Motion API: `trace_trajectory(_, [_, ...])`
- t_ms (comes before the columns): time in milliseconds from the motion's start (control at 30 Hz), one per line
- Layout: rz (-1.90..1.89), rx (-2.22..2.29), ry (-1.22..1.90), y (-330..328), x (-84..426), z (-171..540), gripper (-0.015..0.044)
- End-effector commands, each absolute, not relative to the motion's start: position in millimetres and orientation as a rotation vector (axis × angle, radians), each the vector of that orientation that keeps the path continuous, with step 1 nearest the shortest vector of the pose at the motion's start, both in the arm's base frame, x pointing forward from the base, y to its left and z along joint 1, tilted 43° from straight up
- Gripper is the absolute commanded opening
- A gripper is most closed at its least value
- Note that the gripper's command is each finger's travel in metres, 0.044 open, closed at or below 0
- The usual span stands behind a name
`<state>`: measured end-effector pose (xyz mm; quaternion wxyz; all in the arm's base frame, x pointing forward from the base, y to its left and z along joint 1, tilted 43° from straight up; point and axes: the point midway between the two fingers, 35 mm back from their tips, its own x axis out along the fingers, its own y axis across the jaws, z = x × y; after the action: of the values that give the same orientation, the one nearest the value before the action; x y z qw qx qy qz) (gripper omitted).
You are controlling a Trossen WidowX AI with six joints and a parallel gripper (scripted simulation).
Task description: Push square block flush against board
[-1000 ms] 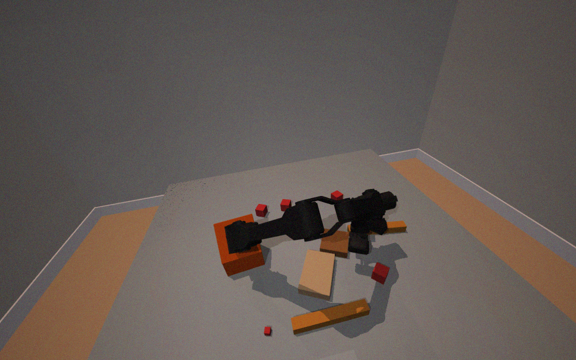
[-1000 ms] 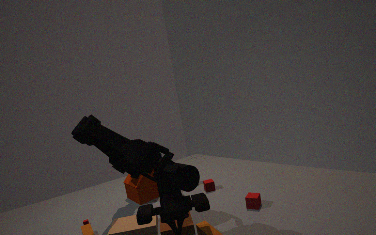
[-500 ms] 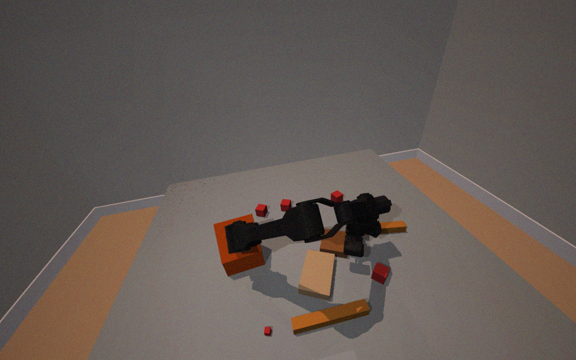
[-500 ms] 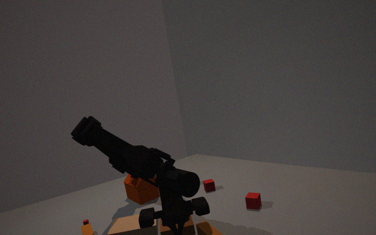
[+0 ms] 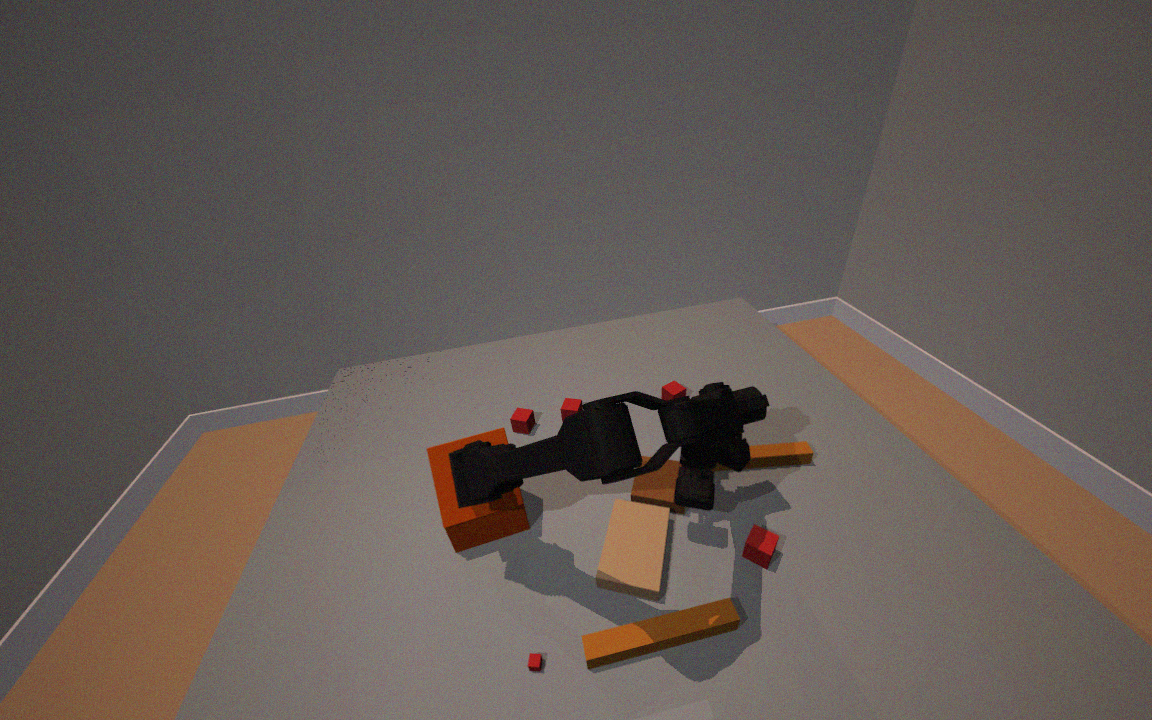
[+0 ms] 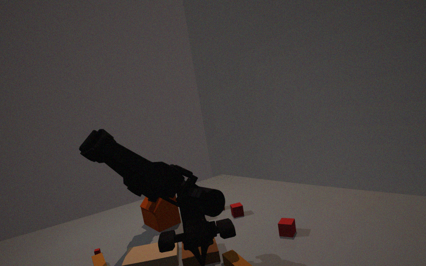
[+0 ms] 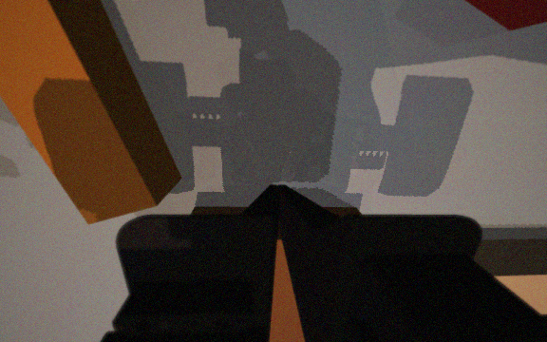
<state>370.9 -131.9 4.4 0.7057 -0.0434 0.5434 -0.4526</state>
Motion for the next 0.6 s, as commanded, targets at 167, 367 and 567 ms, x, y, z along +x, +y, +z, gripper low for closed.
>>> trace_trajectory(167, [-1.010, -0.095, 1.218, -126.1, 355.7, -4.4, 0.0000])
trace_trajectory(367, [-1.010, -0.095, 1.219, -122.2, 347.3, -8.3, 0.0000])
trace_trajectory(567, [-1.010, -0.095, 1.219, -119.1, 340.4, -11.3, 0.0000])
